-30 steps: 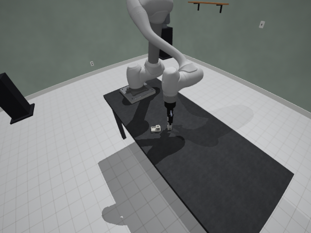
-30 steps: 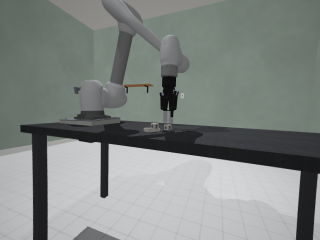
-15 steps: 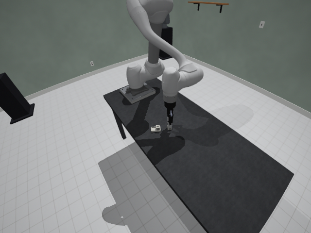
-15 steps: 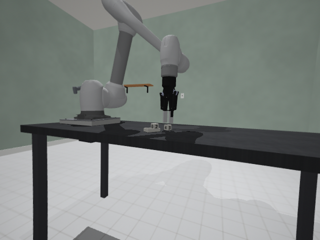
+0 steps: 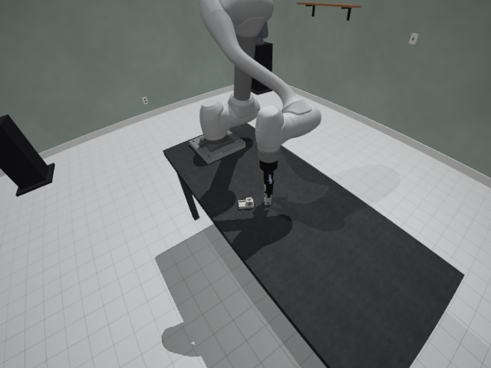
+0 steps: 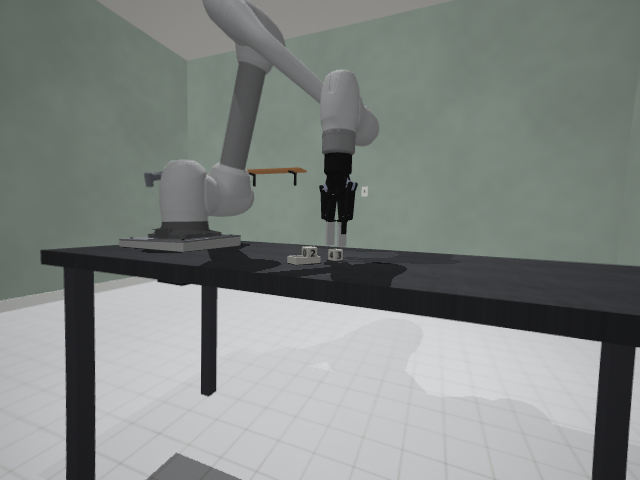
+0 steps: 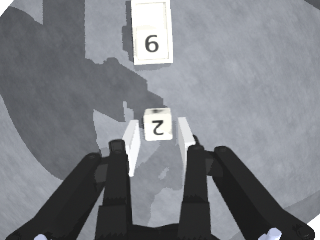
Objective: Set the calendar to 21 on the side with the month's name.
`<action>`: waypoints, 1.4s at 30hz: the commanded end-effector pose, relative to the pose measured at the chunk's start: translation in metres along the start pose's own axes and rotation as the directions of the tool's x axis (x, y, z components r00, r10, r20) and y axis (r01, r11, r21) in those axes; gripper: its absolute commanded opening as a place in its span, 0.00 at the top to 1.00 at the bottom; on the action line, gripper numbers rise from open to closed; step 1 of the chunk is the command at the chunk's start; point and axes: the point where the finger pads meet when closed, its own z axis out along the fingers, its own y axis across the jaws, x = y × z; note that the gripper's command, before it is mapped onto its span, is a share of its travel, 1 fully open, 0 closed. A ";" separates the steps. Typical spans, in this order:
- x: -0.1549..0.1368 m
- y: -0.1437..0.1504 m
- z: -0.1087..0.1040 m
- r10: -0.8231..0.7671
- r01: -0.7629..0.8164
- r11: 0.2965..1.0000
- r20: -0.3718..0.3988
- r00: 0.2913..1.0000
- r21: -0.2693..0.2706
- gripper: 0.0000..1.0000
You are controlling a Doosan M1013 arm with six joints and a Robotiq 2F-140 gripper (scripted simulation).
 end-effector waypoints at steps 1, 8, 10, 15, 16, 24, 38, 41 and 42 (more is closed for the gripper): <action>0.005 0.000 0.001 -0.001 0.001 1.000 -0.004 1.000 0.001 0.65; 0.005 0.000 0.001 -0.001 0.001 1.000 -0.004 1.000 0.001 0.65; 0.005 0.000 0.001 -0.001 0.001 1.000 -0.004 1.000 0.001 0.65; 0.005 0.000 0.001 -0.001 0.001 1.000 -0.004 1.000 0.001 0.65; 0.005 0.000 0.001 -0.001 0.001 1.000 -0.004 1.000 0.001 0.65; 0.005 0.000 0.001 -0.001 0.001 1.000 -0.004 1.000 0.001 0.65; 0.005 0.000 0.007 -0.001 0.001 1.000 -0.004 1.000 0.001 0.65; 0.005 0.000 0.012 -0.001 0.001 1.000 -0.004 1.000 0.001 0.65; 0.005 0.000 0.014 -0.001 0.001 1.000 -0.004 1.000 0.001 0.65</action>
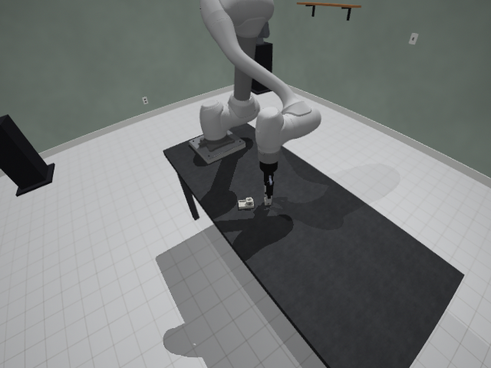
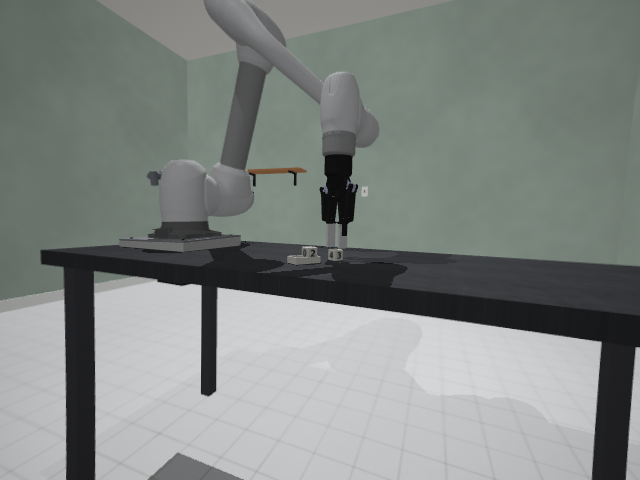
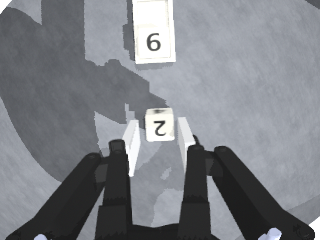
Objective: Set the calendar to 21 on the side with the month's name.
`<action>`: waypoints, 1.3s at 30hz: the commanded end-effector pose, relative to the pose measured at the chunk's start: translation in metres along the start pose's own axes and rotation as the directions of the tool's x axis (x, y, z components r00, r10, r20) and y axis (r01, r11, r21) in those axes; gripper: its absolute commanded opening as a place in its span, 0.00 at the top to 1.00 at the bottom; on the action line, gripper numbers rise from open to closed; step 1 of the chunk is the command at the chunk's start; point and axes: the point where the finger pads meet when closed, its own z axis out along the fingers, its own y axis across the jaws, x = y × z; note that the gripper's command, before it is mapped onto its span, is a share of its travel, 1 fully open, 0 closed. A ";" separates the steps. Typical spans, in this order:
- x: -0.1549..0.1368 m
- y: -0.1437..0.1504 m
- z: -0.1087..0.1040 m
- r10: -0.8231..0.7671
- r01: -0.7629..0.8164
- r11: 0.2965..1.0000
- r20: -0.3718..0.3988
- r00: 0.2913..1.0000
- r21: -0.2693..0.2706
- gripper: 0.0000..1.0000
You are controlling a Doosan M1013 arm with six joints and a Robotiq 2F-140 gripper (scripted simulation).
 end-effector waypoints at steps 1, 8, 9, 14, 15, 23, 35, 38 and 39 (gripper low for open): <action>0.006 0.002 0.010 -0.001 0.001 1.000 -0.006 1.000 -0.004 0.65; 0.006 0.002 0.020 -0.001 0.001 1.000 -0.006 1.000 -0.004 0.65; 0.006 0.002 0.020 -0.001 0.001 1.000 -0.006 1.000 -0.004 0.65; 0.006 0.002 0.024 -0.001 0.001 1.000 -0.006 1.000 -0.004 0.65; 0.006 0.002 0.024 -0.001 0.001 1.000 -0.006 1.000 -0.004 0.65; 0.006 0.002 0.024 -0.001 0.001 1.000 -0.006 1.000 -0.004 0.65; 0.006 0.002 0.024 -0.001 0.001 1.000 -0.006 1.000 -0.004 0.65; 0.006 0.002 0.024 -0.001 0.001 1.000 -0.006 1.000 -0.004 0.65; 0.006 0.002 0.024 -0.001 0.001 1.000 -0.006 1.000 -0.004 0.65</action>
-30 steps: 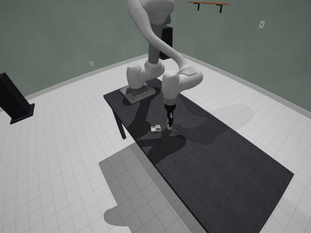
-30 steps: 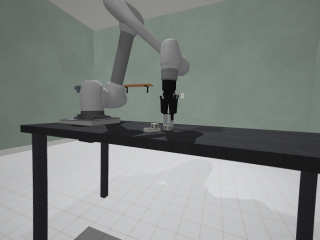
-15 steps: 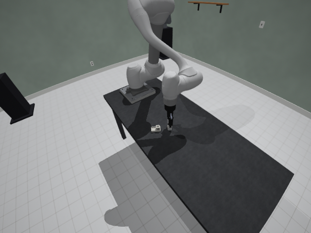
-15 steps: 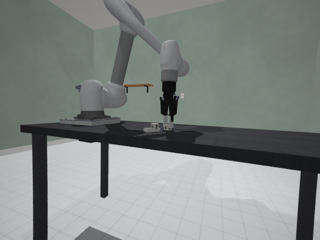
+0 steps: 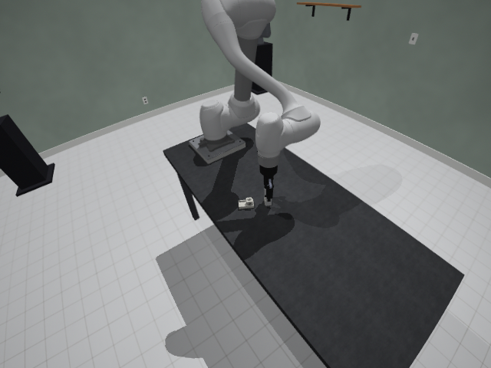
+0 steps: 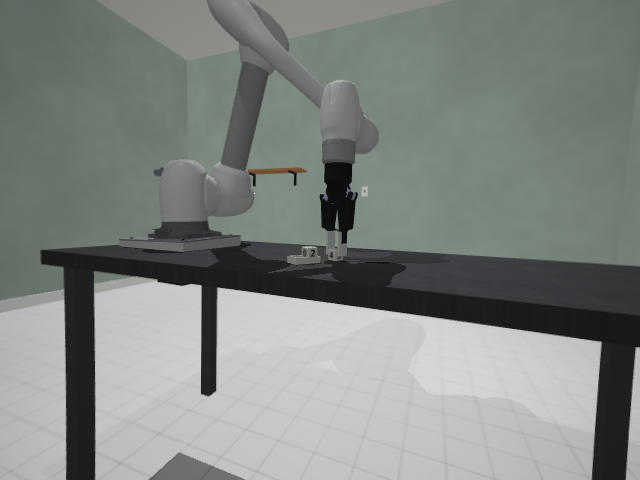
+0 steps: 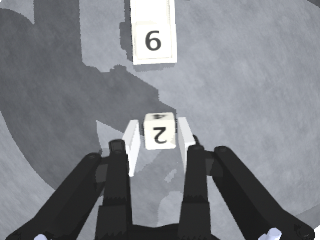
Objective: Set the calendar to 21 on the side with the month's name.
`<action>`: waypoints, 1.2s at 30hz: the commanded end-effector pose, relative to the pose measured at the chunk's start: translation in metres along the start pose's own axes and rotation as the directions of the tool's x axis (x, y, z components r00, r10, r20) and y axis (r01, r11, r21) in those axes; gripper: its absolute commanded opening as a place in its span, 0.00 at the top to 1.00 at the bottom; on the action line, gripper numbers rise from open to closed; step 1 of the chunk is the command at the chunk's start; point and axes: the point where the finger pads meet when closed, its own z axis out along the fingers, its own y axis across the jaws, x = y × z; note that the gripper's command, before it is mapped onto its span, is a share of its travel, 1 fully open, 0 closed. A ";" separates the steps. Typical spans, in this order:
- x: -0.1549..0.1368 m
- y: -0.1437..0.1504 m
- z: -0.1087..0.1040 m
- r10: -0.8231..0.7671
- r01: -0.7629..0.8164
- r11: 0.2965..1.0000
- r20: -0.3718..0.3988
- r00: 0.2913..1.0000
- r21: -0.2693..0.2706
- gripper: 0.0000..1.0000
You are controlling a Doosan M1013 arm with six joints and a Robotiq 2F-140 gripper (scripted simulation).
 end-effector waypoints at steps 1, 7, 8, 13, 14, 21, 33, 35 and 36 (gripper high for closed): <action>0.005 0.002 0.004 0.000 0.000 1.000 -0.006 1.000 -0.004 0.65; 0.005 0.002 0.004 0.000 0.000 1.000 -0.006 1.000 -0.004 0.65; 0.005 0.002 0.004 0.000 0.000 1.000 -0.006 1.000 -0.004 0.65; 0.005 0.002 0.004 0.000 0.000 1.000 -0.006 1.000 -0.004 0.65; 0.005 0.002 0.004 0.000 0.000 1.000 -0.006 1.000 -0.004 0.76; 0.005 0.002 0.004 0.000 0.000 1.000 -0.006 1.000 -0.004 0.76; 0.005 0.002 0.004 0.000 0.000 1.000 -0.006 1.000 -0.004 0.76; 0.005 0.002 0.004 0.000 0.000 1.000 -0.006 1.000 -0.004 0.76; 0.005 0.002 0.004 0.000 0.000 1.000 -0.006 1.000 -0.004 0.76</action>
